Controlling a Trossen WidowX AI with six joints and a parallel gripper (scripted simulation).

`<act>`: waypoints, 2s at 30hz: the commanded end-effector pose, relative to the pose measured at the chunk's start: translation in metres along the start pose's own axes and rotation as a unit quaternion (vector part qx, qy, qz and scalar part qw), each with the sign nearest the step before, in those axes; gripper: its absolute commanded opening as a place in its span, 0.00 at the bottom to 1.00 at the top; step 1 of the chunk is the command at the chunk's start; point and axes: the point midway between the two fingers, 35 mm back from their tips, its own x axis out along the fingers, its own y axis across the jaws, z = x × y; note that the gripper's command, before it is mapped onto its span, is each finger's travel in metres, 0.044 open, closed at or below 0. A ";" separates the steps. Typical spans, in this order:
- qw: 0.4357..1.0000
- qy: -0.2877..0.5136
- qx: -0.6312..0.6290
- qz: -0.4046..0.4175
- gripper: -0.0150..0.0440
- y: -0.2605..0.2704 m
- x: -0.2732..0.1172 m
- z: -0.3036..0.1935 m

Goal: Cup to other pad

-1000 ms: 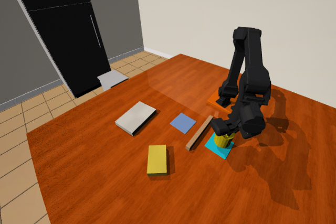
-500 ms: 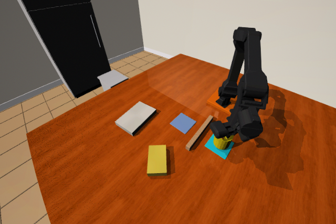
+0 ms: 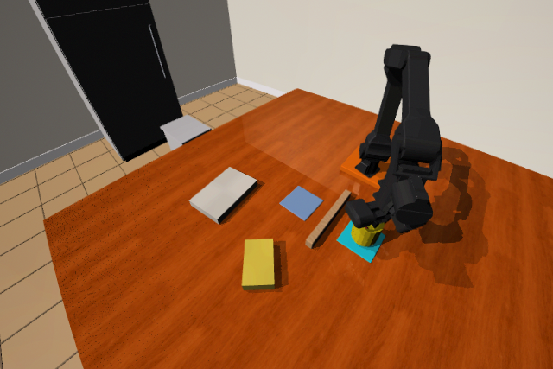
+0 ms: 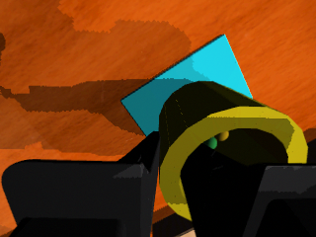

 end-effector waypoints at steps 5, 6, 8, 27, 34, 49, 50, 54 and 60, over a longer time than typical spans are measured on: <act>1.000 0.000 0.000 0.000 0.50 0.000 0.000 0.000; 1.000 0.000 0.000 0.000 0.50 0.000 0.000 0.000; 1.000 0.000 0.000 0.000 0.50 0.000 0.000 0.000; 1.000 0.002 0.001 -0.001 0.50 0.000 -0.022 0.000; 1.000 0.003 0.002 -0.001 0.50 0.001 -0.032 0.000; 1.000 0.004 0.002 -0.001 0.50 0.005 -0.048 -0.005; 1.000 0.004 0.002 -0.001 0.50 0.005 -0.048 -0.005; 1.000 0.009 0.000 0.005 0.64 0.006 -0.044 -0.006; 1.000 0.009 0.000 0.004 0.90 0.006 -0.044 -0.006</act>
